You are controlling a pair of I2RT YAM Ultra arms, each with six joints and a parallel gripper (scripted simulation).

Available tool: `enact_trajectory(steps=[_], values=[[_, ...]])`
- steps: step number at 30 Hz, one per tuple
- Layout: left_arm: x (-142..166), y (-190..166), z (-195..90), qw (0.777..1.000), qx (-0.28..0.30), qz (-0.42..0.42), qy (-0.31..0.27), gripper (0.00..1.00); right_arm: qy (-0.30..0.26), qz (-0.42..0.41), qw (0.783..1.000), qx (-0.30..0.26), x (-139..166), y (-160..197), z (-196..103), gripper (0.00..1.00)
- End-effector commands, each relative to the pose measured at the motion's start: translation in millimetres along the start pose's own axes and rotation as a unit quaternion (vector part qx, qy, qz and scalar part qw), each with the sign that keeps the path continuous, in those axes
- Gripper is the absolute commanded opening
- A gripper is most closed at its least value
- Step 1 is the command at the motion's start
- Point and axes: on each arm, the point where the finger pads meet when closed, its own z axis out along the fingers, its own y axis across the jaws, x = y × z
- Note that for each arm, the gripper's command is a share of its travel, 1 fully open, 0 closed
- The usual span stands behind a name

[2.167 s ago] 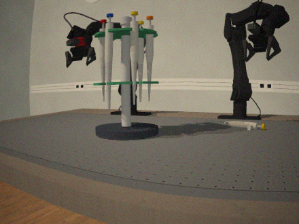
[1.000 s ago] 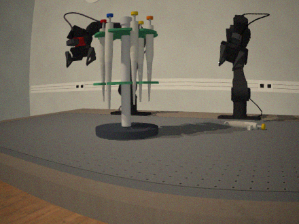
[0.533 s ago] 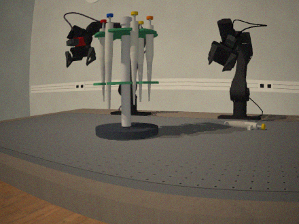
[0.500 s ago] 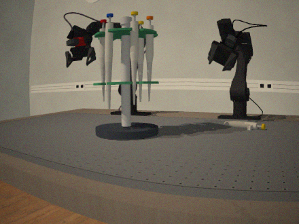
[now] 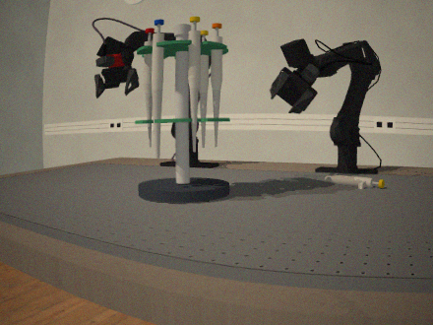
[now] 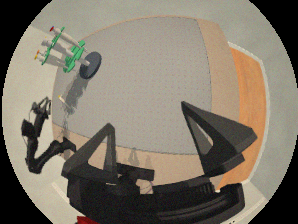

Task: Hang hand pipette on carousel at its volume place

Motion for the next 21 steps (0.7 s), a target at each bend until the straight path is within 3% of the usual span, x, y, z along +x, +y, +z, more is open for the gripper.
enact_trajectory(steps=[1,4,8,14,21], values=[[-18,-2,5,0.997,-0.015,-0.042,-0.068,0.49,-0.018,-0.013,1.000,0.006,-9,-3,-6,1.00],[-7,1,9,0.996,-0.020,-0.053,-0.073,0.49,-0.018,-0.013,1.000,0.006,-9,-3,-6,1.00],[3,-33,15,0.985,0.007,-0.127,-0.117,0.49,-0.018,-0.013,1.000,0.006,-9,-3,-6,1.00],[25,-50,25,0.970,0.018,-0.190,-0.151,0.49,-0.018,-0.013,1.000,0.006,-9,-3,-6,1.00],[25,-51,28,0.967,0.016,-0.197,-0.158,0.49,-0.018,-0.013,1.000,0.006,-9,-3,-6,1.00]])
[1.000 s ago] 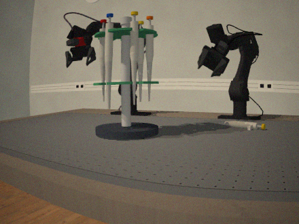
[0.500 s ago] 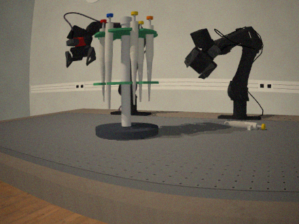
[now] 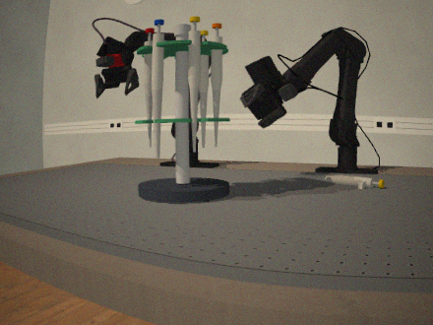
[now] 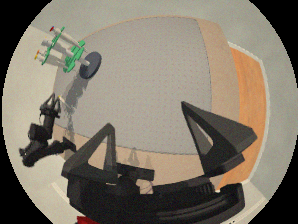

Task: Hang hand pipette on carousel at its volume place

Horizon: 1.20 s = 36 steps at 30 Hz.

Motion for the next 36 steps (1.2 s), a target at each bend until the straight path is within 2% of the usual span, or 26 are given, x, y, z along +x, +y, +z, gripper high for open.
enact_trajectory(steps=[1,2,4,6,14,18,19,23,24,32,33,36], values=[[-19,-24,0,0.997,0.024,-0.053,-0.047,0.49,-0.018,-0.013,1.000,0.006,-9,-3,-6,1.00],[-21,-26,-1,0.997,0.026,-0.056,-0.047,0.49,-0.018,-0.013,1.000,0.006,-9,-3,-6,1.00],[-1,-29,1,0.994,0.034,-0.081,-0.058,0.49,-0.018,-0.013,1.000,0.006,-9,-3,-6,1.00],[-1,-29,1,0.994,0.034,-0.081,-0.058,0.49,-0.018,-0.013,1.000,0.006,-9,-3,-6,1.00],[52,-48,9,0.973,0.065,-0.192,-0.115,0.49,-0.018,-0.013,1.000,0.006,-9,-3,-6,1.00],[46,-46,14,0.971,0.061,-0.194,-0.124,0.49,-0.018,-0.013,1.000,0.006,-9,-3,-6,1.00],[37,-55,9,0.968,0.069,-0.209,-0.123,0.49,-0.018,-0.013,1.000,0.006,-9,-3,-6,1.00],[37,-55,9,0.969,0.068,-0.203,-0.124,0.49,-0.018,-0.013,1.000,0.006,-9,-3,-6,1.00],[59,-51,10,0.968,0.071,-0.207,-0.122,0.49,-0.018,-0.013,1.000,0.006,-9,-3,-6,1.00],[113,-69,18,0.926,0.119,-0.312,-0.179,0.49,-0.018,-0.013,1.000,0.006,-9,-3,-6,1.00],[118,-71,19,0.926,0.119,-0.312,-0.179,0.49,-0.018,-0.013,1.000,0.006,-9,-3,-6,1.00],[111,-69,25,0.924,0.116,-0.313,-0.188,0.49,-0.018,-0.013,1.000,0.006,-9,-3,-6,1.00]])
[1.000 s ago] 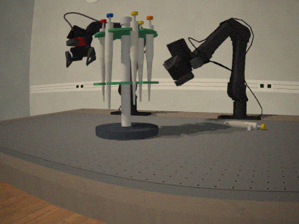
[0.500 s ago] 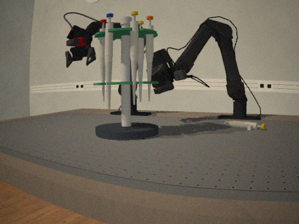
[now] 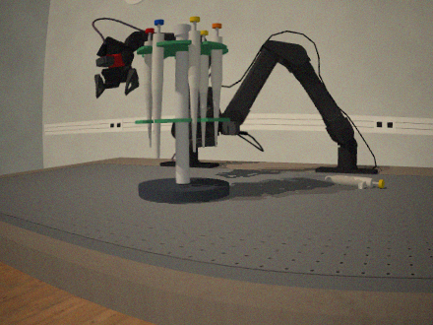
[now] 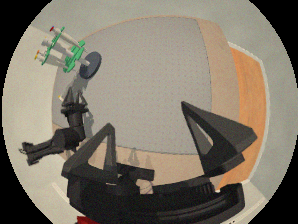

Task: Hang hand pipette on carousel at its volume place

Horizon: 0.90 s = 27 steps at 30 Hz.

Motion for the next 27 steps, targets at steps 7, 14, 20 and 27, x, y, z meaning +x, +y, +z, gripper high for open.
enact_trajectory(steps=[7,14,20,27], values=[[-8,-23,2,0.998,0.029,-0.047,-0.029,0.49,-0.018,-0.013,1.000,0.006,-9,-3,-6,1.00],[-5,-24,18,0.998,0.030,-0.051,-0.030,0.49,-0.018,-0.013,1.000,0.006,-9,-3,-6,1.00],[-6,-24,31,0.998,0.031,-0.051,-0.030,0.49,-0.018,-0.013,1.000,0.006,-9,-3,-6,1.00],[-6,-31,34,0.997,0.033,-0.058,-0.026,0.49,-0.018,-0.013,1.000,0.006,-9,-3,-6,1.00]])
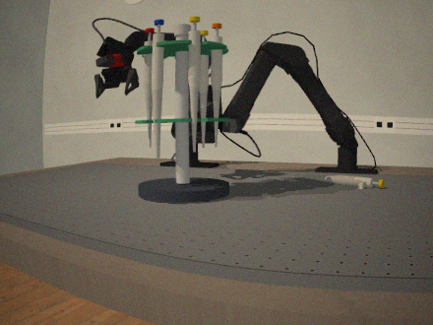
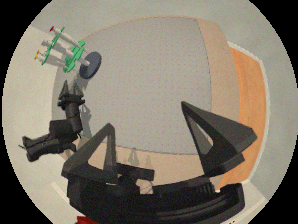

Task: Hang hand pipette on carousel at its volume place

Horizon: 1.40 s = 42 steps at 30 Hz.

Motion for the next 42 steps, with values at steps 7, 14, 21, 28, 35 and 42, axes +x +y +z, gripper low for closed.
enact_trajectory(steps=[7,14,21,28,35,42], values=[[3,-8,0,1.000,0.004,-0.008,0.004,0.49,-0.018,-0.013,1.000,0.006,-9,-3,-6,1.00],[3,-8,0,1.000,0.004,-0.008,0.004,0.49,-0.018,-0.013,1.000,0.006,-9,-3,-6,1.00],[7,-20,2,1.000,0.009,-0.024,0.007,0.49,-0.018,-0.013,1.000,0.006,-9,-3,-6,1.00],[6,-25,2,1.000,0.008,-0.022,0.005,0.49,-0.018,-0.013,1.000,0.006,-9,-3,-6,1.00],[4,-11,1,1.000,0.004,-0.008,0.004,0.49,-0.018,-0.013,1.000,0.006,-9,-3,-6,1.00],[4,-11,1,1.000,0.004,-0.008,0.004,0.49,-0.018,-0.013,1.000,0.006,-9,-3,-6,1.00]])
